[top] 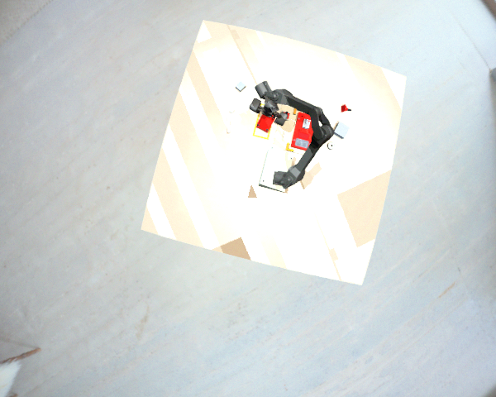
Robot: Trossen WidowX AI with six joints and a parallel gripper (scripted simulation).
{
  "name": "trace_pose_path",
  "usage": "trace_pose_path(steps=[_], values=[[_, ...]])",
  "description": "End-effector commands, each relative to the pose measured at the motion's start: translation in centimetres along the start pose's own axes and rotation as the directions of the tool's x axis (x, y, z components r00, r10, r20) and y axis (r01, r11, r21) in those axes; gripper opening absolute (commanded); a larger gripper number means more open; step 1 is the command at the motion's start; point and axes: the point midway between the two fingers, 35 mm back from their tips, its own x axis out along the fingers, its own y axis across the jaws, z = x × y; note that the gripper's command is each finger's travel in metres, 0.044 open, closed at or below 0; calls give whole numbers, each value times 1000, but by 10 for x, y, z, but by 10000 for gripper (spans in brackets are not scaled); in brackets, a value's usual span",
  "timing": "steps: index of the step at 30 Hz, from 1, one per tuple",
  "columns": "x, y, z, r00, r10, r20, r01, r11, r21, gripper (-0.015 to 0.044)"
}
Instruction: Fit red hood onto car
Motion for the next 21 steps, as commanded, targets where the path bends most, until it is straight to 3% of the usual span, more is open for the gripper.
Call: trace_pose_path(steps=[1,21], values=[[7,-1,-1,1000,-6,-1,6,1000,-6,440],[26,0,-1,1000,-7,-1,7,1000,-5,440]])
